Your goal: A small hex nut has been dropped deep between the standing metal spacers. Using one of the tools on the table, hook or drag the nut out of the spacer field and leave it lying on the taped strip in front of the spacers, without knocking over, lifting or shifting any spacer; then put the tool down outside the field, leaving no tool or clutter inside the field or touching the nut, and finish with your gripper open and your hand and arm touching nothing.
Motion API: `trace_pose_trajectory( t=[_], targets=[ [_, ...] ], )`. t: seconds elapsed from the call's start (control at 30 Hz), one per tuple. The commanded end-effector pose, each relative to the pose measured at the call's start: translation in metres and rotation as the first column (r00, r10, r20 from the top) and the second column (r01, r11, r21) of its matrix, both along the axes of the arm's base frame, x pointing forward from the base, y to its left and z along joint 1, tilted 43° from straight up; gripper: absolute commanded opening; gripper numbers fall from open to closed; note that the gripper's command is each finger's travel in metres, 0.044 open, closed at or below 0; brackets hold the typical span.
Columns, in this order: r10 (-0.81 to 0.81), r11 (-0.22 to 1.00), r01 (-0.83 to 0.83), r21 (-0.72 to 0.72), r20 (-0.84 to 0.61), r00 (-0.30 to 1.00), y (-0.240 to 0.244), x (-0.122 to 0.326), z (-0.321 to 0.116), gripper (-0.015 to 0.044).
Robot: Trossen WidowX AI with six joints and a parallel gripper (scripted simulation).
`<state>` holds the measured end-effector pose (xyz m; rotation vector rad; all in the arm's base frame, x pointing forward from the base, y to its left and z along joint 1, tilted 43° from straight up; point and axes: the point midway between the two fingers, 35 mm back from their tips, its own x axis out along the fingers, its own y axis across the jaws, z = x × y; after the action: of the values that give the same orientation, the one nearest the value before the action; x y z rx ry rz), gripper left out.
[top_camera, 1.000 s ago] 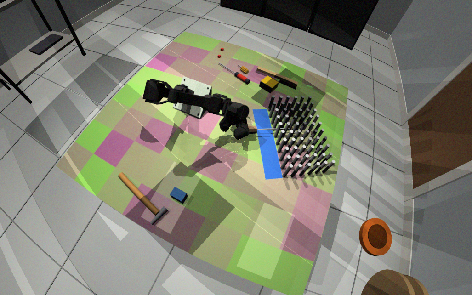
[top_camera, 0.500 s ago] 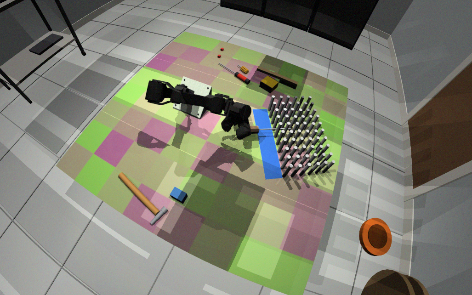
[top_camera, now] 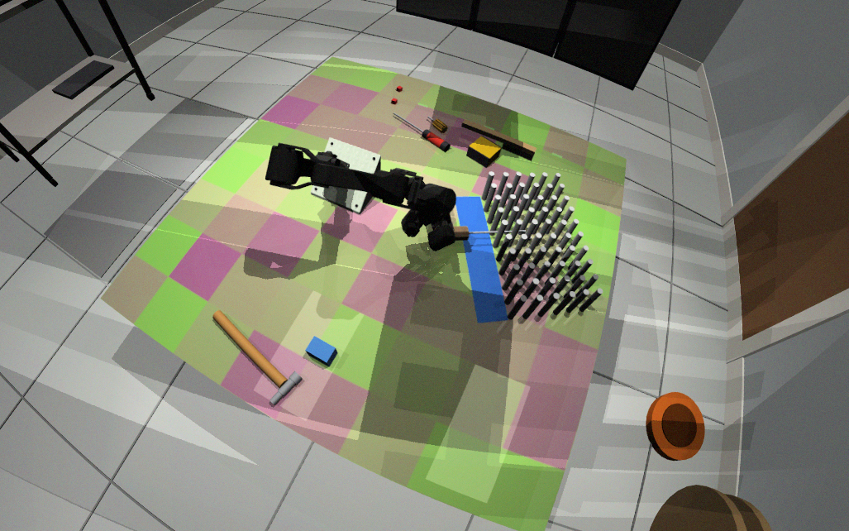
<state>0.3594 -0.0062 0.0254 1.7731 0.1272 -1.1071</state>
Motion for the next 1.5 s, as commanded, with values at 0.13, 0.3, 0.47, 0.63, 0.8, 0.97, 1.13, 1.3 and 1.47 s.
trace_pose_trajectory(
  t=[0.13, 0.3, 0.47, 0.63, 0.8, 0.97, 1.13, 1.3, 1.47],
  targets=[
    [0.000, 1.000, 0.000, 0.003, 0.007, 1.000, 0.004, 0.007, -0.001, 0.0000],
    [0.000, 1.000, 0.000, 0.003, 0.008, 1.000, 0.005, 0.009, -0.003, 0.0000],
    [0.000, 1.000, 0.000, 0.004, 0.008, 1.000, 0.007, 0.011, -0.004, 0.0000],
    [0.000, 1.000, 0.000, 0.004, 0.008, 1.000, 0.008, 0.014, -0.005, 0.0000],
    [0.000, 1.000, 0.000, 0.004, 0.008, 1.000, 0.010, 0.016, -0.006, 0.0000],
    [0.000, 1.000, 0.000, 0.005, 0.008, 1.000, 0.011, 0.018, -0.008, 0.0000],
    [0.000, 1.000, 0.000, 0.005, 0.008, 1.000, 0.011, 0.019, -0.008, 0.0000],
    [0.000, 1.000, 0.000, 0.005, 0.008, 1.000, 0.008, 0.019, -0.011, 0.0000],
    [0.002, 1.000, -0.002, 0.005, 0.006, 1.000, 0.005, 0.019, -0.015, 0.0000]
  ],
)
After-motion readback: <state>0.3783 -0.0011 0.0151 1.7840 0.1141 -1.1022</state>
